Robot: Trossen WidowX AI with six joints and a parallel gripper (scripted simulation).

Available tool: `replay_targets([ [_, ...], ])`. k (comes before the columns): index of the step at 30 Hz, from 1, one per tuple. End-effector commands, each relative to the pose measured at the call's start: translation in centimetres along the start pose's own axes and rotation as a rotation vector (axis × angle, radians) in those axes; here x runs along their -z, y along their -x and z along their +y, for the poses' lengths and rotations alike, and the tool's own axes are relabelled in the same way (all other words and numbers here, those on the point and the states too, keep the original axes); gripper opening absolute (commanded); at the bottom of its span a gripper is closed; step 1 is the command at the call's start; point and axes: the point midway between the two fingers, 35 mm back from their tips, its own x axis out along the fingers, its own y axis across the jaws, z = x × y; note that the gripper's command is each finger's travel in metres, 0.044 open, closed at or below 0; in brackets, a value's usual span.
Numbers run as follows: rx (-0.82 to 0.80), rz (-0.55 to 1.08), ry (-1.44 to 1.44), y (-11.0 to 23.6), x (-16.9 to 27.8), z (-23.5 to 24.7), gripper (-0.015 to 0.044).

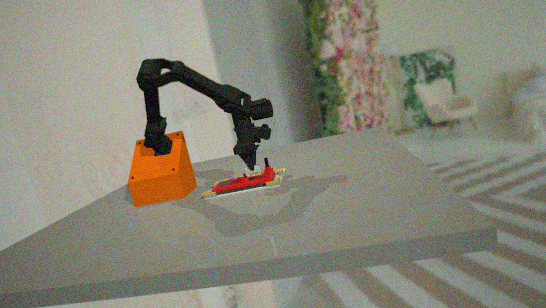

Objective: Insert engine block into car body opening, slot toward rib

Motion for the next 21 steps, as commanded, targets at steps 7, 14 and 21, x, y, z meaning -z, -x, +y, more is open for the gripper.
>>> replay_targets([
  [7, 0.003, 0.000, 0.002, -0.23, -0.01, -0.02, 0.0158],
  [14, 0.003, 0.000, 0.004, -0.36, 0.00, -0.02, 0.0158],
  [21, 0.003, 0.000, 0.003, -0.50, 0.00, -0.02, 0.0158],
])
